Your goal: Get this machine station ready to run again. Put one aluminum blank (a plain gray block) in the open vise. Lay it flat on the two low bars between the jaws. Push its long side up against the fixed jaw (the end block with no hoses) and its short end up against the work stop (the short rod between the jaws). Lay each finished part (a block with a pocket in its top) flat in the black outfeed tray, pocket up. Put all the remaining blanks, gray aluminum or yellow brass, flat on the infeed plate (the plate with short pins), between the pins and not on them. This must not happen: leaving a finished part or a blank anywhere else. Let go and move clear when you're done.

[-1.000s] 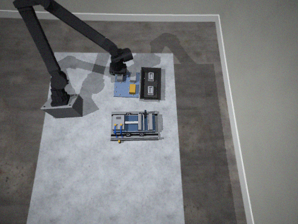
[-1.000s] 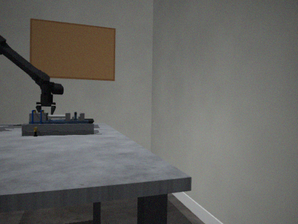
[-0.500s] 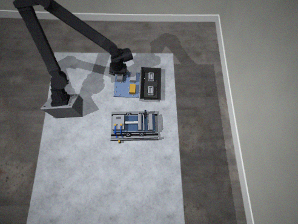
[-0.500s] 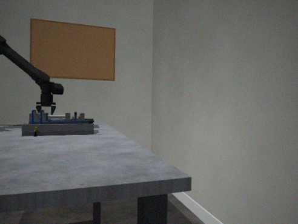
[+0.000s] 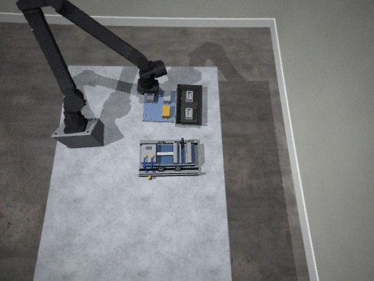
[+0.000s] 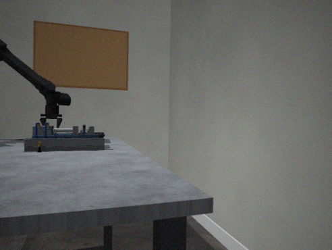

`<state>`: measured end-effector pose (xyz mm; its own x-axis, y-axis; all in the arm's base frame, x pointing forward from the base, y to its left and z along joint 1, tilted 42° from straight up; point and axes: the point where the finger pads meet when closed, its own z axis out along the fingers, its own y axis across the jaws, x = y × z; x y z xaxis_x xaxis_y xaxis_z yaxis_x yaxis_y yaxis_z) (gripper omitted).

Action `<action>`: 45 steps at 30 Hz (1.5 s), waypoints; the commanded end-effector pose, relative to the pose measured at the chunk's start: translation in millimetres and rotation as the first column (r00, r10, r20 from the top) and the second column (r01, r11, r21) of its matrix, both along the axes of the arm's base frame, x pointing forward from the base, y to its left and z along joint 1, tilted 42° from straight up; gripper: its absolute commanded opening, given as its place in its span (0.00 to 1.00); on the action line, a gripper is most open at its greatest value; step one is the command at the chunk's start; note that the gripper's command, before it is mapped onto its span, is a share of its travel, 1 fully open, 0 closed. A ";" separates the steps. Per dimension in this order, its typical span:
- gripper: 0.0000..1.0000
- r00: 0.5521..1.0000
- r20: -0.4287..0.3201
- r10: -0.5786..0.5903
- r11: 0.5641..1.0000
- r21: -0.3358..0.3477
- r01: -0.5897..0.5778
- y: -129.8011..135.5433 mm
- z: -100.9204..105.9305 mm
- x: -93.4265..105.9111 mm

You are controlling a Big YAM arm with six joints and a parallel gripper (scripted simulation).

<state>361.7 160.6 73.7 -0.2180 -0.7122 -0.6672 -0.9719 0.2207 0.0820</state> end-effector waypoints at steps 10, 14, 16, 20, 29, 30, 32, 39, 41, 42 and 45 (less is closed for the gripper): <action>0.64 1.000 0.028 -0.002 1.000 0.002 0.002 0.2 2.9 17.6; 0.64 1.000 0.022 -0.002 1.000 0.001 0.002 -0.5 0.7 14.9; 0.64 1.000 0.021 -0.002 1.000 0.001 0.002 -0.7 0.2 14.3; 0.64 1.000 0.017 -0.002 1.000 0.000 0.002 -1.2 -1.3 12.6; 0.64 1.000 0.014 -0.003 1.000 0.000 0.003 -1.6 -2.5 11.1; 0.64 1.000 0.014 -0.003 1.000 0.000 0.003 -1.6 -2.5 11.1; 0.64 1.000 0.014 -0.003 1.000 0.000 0.003 -1.6 -2.5 11.1; 0.64 1.000 0.013 -0.003 1.000 0.000 0.003 -1.6 -2.7 10.8; 0.64 1.000 0.013 -0.003 1.000 0.000 0.003 -1.6 -2.8 10.8; 0.64 1.000 0.013 -0.003 1.000 0.000 0.003 -1.6 -2.8 10.8; 0.64 1.000 0.013 -0.003 1.000 0.000 0.003 -1.7 -2.8 10.7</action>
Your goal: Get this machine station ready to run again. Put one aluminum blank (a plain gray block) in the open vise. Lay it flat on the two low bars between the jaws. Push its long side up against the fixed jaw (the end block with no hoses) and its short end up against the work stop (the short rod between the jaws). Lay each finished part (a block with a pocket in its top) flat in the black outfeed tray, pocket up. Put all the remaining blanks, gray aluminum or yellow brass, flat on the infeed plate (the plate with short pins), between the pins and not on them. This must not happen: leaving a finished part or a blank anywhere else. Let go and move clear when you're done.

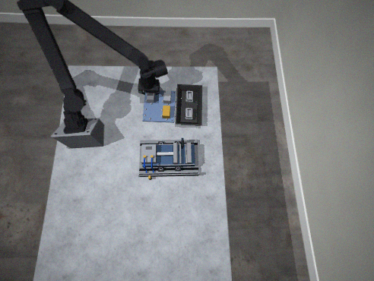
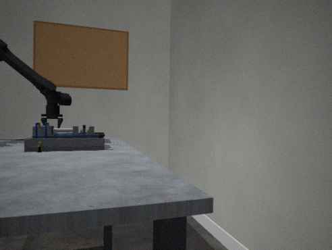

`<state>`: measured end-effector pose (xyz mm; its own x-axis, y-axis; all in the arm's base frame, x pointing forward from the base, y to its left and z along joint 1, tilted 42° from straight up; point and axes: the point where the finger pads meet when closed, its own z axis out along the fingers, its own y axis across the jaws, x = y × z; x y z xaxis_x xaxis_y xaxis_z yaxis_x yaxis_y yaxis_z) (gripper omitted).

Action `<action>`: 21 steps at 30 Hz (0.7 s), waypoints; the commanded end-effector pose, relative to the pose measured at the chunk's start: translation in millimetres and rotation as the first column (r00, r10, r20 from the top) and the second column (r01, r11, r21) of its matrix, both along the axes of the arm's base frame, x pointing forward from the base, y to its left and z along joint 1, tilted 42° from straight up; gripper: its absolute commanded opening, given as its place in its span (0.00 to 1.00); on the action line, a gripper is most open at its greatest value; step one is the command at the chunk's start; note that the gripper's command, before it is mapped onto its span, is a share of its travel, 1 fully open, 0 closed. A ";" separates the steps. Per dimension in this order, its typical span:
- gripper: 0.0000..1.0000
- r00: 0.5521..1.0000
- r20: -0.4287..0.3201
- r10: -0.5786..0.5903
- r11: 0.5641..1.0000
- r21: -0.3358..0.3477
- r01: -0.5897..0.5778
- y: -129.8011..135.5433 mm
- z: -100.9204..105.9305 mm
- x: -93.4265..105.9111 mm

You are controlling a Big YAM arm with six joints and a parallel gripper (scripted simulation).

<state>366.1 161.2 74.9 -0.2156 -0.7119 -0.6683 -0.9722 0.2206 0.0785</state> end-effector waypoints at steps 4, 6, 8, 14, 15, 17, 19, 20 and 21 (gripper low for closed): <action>0.64 1.000 0.009 -0.003 1.000 -0.001 0.003 -2.5 -4.3 6.0; 0.64 1.000 0.008 -0.003 1.000 -0.001 0.003 -3.0 -5.0 5.2; 0.64 1.000 0.006 -0.003 1.000 -0.001 0.003 -3.7 -5.9 4.1; 0.64 1.000 0.013 -0.007 1.000 0.000 0.007 -5.3 -4.2 7.0; 0.64 1.000 0.015 -0.007 1.000 0.000 0.007 -5.4 -3.5 7.9; 0.64 1.000 0.017 -0.009 1.000 0.000 0.009 -5.6 -2.5 9.3; 0.64 1.000 0.019 -0.010 1.000 0.001 0.010 -5.7 -1.8 10.3; 0.64 1.000 0.019 -0.010 1.000 0.001 0.010 -5.7 -1.8 10.3; 0.64 1.000 0.019 -0.010 1.000 0.001 0.010 -5.7 -1.8 10.3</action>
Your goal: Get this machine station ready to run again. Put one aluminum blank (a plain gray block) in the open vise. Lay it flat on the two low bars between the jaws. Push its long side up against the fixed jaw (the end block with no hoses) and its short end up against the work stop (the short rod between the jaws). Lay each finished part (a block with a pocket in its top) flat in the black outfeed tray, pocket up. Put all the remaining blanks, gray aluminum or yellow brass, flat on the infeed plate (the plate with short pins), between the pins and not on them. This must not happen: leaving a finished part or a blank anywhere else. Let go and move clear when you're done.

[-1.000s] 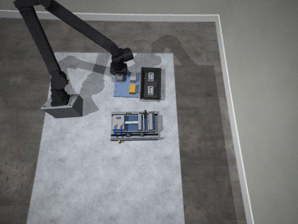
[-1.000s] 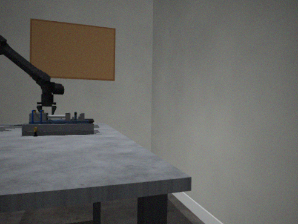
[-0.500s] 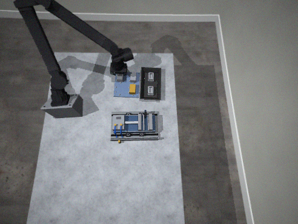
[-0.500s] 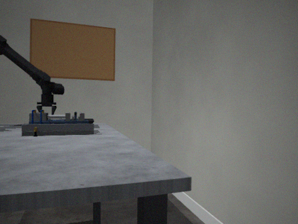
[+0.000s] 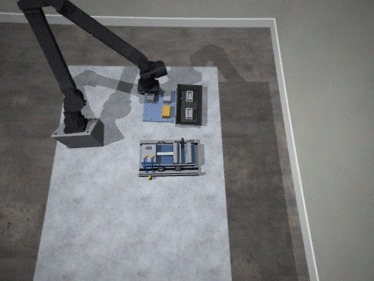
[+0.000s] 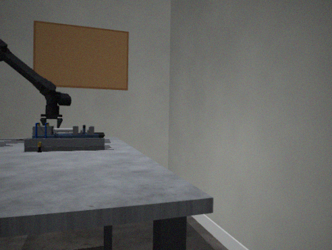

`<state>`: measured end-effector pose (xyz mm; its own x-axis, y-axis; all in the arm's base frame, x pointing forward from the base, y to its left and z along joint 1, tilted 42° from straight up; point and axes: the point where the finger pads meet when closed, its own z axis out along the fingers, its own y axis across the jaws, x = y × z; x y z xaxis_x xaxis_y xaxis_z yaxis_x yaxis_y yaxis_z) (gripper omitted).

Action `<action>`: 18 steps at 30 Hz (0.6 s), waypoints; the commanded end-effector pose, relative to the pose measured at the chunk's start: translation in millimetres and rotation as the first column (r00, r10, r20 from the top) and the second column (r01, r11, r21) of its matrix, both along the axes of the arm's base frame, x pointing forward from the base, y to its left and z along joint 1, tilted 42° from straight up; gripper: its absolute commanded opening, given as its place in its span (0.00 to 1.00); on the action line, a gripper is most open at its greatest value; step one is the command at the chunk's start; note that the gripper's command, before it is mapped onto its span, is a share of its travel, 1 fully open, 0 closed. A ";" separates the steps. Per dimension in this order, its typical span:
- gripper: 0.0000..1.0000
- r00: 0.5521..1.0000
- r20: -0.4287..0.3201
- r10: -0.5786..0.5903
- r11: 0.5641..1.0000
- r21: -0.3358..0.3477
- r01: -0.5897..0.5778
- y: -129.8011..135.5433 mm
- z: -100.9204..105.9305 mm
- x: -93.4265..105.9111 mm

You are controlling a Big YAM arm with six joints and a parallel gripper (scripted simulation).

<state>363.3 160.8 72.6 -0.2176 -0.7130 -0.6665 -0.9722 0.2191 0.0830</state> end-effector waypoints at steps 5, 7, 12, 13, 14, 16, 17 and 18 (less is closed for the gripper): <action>0.64 1.000 0.026 -0.013 1.000 0.002 0.013 -5.5 1.5 14.5; 0.64 1.000 0.027 -0.013 1.000 0.002 0.013 -5.5 1.7 14.8; 0.64 1.000 0.028 -0.014 1.000 0.003 0.014 -5.6 2.0 15.3; 0.64 1.000 0.028 -0.014 1.000 0.003 0.014 -5.6 2.1 15.4; 0.64 1.000 0.028 -0.014 1.000 0.003 0.014 -5.6 2.1 15.4; 0.64 1.000 0.028 -0.014 1.000 0.003 0.014 -5.6 2.1 15.4; 0.64 1.000 0.028 -0.014 1.000 0.003 0.014 -5.6 2.1 15.4; 0.64 1.000 0.028 -0.014 1.000 0.003 0.014 -5.6 2.2 15.5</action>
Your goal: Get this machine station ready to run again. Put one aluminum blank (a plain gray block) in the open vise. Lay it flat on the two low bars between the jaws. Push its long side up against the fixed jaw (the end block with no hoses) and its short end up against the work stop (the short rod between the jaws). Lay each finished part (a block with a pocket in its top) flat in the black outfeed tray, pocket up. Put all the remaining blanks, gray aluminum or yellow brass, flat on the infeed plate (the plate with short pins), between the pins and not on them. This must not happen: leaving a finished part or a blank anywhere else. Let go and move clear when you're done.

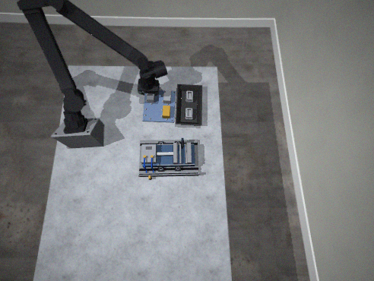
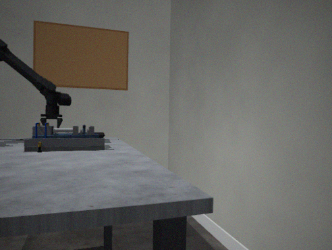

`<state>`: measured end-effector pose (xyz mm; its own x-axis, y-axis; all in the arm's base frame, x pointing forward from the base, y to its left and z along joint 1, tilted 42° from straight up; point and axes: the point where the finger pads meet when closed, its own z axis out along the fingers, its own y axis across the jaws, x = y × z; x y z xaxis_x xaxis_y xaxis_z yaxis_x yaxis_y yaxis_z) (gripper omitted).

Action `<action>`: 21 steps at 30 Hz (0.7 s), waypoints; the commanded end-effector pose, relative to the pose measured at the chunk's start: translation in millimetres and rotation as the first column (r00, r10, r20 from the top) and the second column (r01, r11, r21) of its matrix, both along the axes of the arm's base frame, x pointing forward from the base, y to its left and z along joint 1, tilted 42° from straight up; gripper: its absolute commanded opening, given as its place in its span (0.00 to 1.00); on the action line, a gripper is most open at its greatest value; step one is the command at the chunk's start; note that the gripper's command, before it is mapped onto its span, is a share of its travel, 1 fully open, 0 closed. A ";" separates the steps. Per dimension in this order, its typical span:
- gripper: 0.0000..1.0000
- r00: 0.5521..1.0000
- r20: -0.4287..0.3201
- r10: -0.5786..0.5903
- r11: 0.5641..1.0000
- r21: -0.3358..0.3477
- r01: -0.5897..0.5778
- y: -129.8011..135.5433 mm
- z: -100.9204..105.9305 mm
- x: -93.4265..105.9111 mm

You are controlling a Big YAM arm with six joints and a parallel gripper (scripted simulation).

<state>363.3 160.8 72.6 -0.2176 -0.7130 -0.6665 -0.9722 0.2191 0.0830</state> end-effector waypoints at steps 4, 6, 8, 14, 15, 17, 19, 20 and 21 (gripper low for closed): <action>0.64 1.000 0.028 -0.014 1.000 0.003 0.014 -5.6 2.2 15.6; 0.64 1.000 0.028 -0.014 1.000 0.003 0.014 -5.6 2.2 15.6; 0.64 1.000 0.028 -0.014 1.000 0.003 0.014 -5.6 2.3 15.6; 0.64 0.999 0.029 -0.014 1.000 0.003 0.014 -5.5 2.6 16.3; 0.64 0.999 0.029 -0.014 1.000 0.003 0.014 -5.5 2.6 16.3; 0.64 0.999 0.030 -0.014 1.000 0.003 0.014 -5.4 3.0 16.8; 0.64 0.999 0.032 -0.014 1.000 0.003 0.014 -5.2 3.9 18.2; 0.64 0.999 0.033 -0.014 1.000 0.003 0.014 -5.1 4.3 18.8; 0.64 0.999 0.034 -0.014 1.000 0.003 0.014 -5.0 4.7 19.4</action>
